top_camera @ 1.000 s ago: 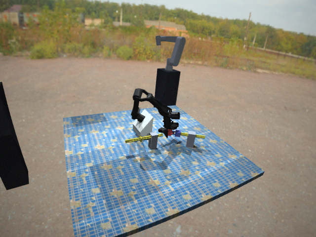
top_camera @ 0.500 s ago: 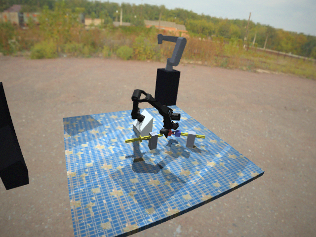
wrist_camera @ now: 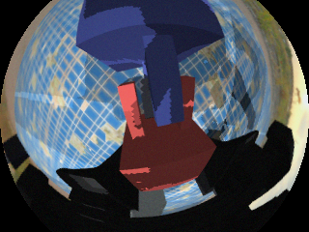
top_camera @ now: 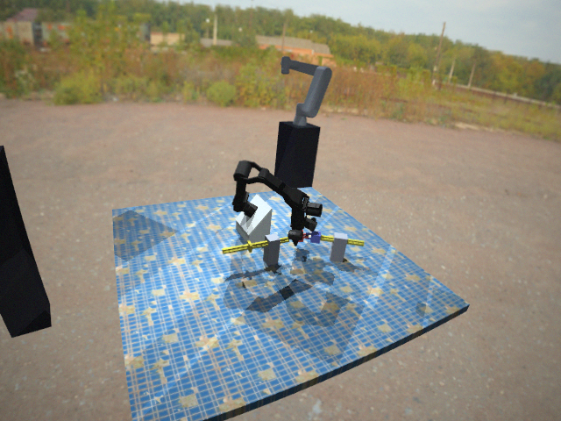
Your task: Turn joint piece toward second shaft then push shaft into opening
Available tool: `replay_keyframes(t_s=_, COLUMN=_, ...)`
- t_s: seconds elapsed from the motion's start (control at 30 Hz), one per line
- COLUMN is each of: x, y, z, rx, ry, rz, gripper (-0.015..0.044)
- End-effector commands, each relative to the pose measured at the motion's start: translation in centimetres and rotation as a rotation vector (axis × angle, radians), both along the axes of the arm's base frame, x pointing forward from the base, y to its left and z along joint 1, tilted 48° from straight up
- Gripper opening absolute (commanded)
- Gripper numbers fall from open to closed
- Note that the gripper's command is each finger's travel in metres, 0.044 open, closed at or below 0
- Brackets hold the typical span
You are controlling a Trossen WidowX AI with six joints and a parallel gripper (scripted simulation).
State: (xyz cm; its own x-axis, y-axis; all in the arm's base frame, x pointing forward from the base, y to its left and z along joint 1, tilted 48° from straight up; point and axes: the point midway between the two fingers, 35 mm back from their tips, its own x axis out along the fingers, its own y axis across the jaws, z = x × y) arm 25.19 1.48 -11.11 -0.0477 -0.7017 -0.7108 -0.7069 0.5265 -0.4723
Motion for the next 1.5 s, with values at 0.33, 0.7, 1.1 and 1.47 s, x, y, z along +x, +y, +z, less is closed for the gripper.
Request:
replay_keyframes(t_s=0.33, x=0.9, y=-0.3, z=0.8, rx=-0.037, ry=0.212, rz=0.130, gripper=0.0000)
replay_keyframes(t_s=0.7, x=1.7, y=-0.4, z=1.2, rx=-0.074, ry=0.369, rz=0.237, gripper=0.0000)
replay_keyframes(t_s=1.1, x=2.6, y=-0.5, z=1.6, rx=-0.120, ry=0.523, rz=0.352, gripper=0.0000)
replay_keyframes(t_s=1.47, x=2.6, y=-0.5, z=1.6, rx=-0.122, ry=0.531, rz=0.358, gripper=0.0000)
